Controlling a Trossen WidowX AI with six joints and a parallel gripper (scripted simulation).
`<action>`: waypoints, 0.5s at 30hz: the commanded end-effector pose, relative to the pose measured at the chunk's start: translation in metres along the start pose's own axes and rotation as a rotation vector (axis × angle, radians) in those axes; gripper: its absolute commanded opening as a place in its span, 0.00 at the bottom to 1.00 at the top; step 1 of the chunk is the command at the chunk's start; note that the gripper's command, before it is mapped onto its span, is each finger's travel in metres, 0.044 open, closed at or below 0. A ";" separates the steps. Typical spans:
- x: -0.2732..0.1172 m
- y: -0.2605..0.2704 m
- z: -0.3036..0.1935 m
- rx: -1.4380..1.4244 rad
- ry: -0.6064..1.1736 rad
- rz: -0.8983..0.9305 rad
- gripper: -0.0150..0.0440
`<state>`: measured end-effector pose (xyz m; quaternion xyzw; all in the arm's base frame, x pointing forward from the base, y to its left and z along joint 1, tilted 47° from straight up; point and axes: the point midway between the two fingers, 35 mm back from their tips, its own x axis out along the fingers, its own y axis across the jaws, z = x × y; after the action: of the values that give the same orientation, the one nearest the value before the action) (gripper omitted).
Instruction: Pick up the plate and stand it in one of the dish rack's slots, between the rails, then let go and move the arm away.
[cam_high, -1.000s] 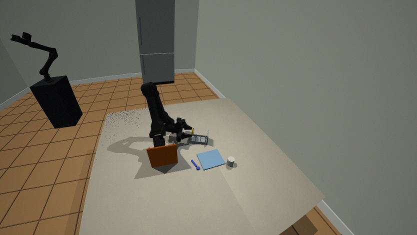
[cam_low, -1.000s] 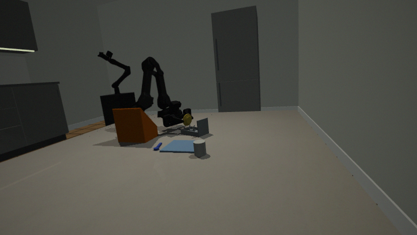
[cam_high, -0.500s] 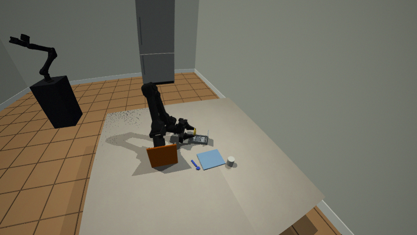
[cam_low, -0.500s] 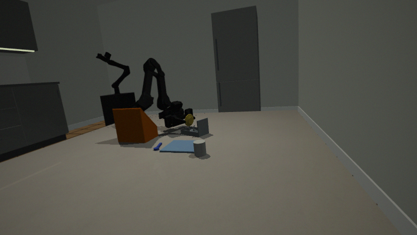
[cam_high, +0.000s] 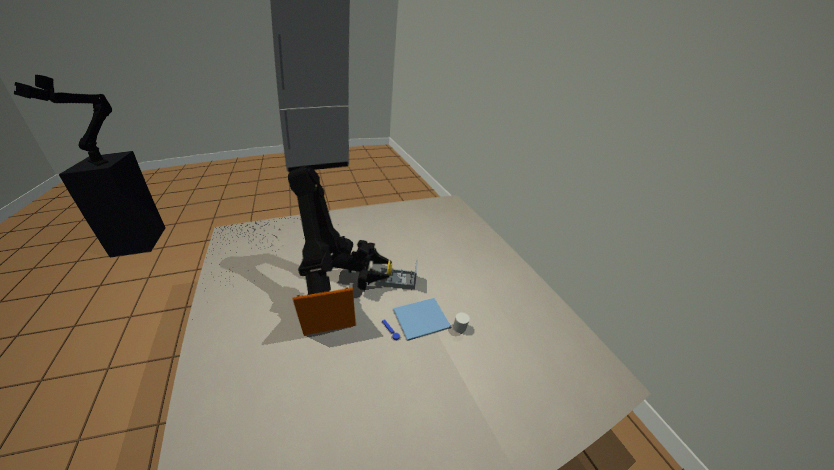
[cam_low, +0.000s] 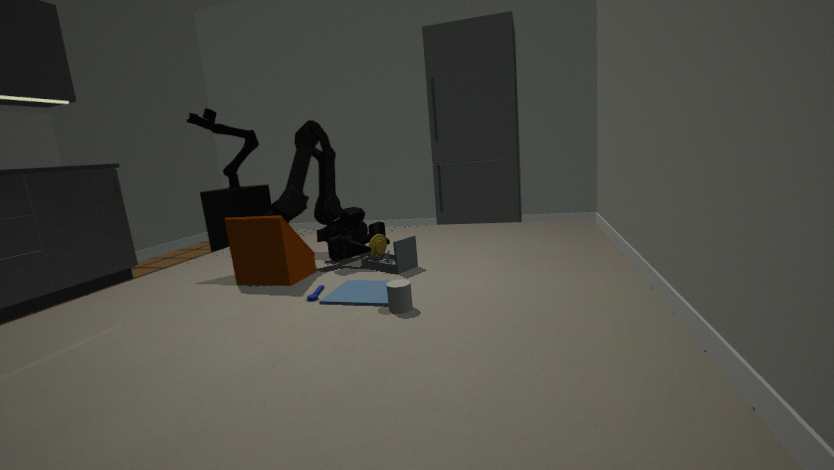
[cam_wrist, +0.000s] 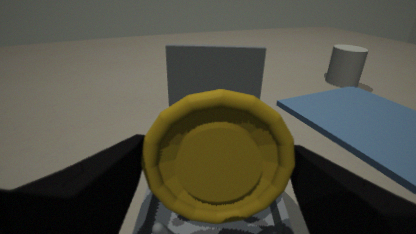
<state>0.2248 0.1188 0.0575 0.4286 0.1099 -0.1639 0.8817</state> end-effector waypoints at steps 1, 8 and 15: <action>0.000 0.000 0.001 -0.002 0.002 0.001 0.25; 0.000 0.000 0.000 0.001 0.000 0.001 0.48; 0.000 0.000 0.000 0.001 0.000 0.001 0.79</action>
<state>0.2248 0.1188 0.0582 0.4296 0.1094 -0.1635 0.8813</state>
